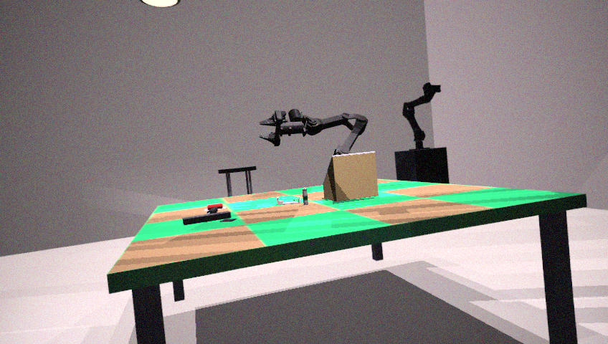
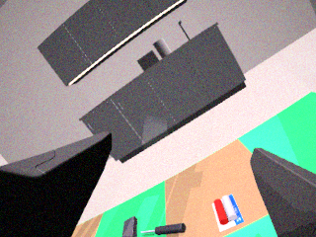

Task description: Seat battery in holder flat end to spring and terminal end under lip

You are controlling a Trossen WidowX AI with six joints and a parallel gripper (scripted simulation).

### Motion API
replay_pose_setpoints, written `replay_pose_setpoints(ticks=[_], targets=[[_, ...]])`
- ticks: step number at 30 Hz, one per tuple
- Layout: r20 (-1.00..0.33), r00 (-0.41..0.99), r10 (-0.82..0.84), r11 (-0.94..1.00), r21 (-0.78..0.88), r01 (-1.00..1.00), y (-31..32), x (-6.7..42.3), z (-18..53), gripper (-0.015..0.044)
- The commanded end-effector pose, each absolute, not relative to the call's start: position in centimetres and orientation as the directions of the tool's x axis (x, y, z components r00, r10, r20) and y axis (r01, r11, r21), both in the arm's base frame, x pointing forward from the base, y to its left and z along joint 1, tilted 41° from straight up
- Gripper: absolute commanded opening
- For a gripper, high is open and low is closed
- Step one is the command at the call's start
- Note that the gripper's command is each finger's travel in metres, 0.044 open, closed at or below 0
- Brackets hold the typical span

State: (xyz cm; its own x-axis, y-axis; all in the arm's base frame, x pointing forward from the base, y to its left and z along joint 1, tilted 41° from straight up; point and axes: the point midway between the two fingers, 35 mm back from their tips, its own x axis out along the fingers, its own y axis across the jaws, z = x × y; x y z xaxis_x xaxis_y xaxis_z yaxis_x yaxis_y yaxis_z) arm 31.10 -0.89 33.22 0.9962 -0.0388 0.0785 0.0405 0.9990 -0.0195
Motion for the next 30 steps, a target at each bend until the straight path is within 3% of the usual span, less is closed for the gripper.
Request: replay_pose_setpoints(ticks=[1, 5, 10, 15, 18, 24, 30], targets=[[0.072, 0.997, -0.037, 0.999, -0.017, 0.038, -0.8, 31.2, 33.1, 0.0374], [-0.079, 0.997, -0.005, 0.998, 0.063, 0.01, 0.7, 32.9, 29.6, 0.0269], [-0.426, 0.904, 0.031, 0.972, 0.224, 0.072, 4.3, 34.7, 21.4, 0.0137], [-0.743, 0.669, -0.032, 0.913, 0.25, 0.322, 7.0, 33.3, 12.9, 0.0006], [-0.852, 0.512, -0.108, 0.873, 0.165, 0.458, 7.9, 31.4, 9.1, 0.0], [-0.916, 0.207, -0.344, 0.749, -0.135, 0.648, 8.6, 26.7, 3.9, 0.0], [-0.772, 0.018, -0.635, 0.55, -0.436, 0.713, 8.1, 22.3, 2.1, 0.0]])
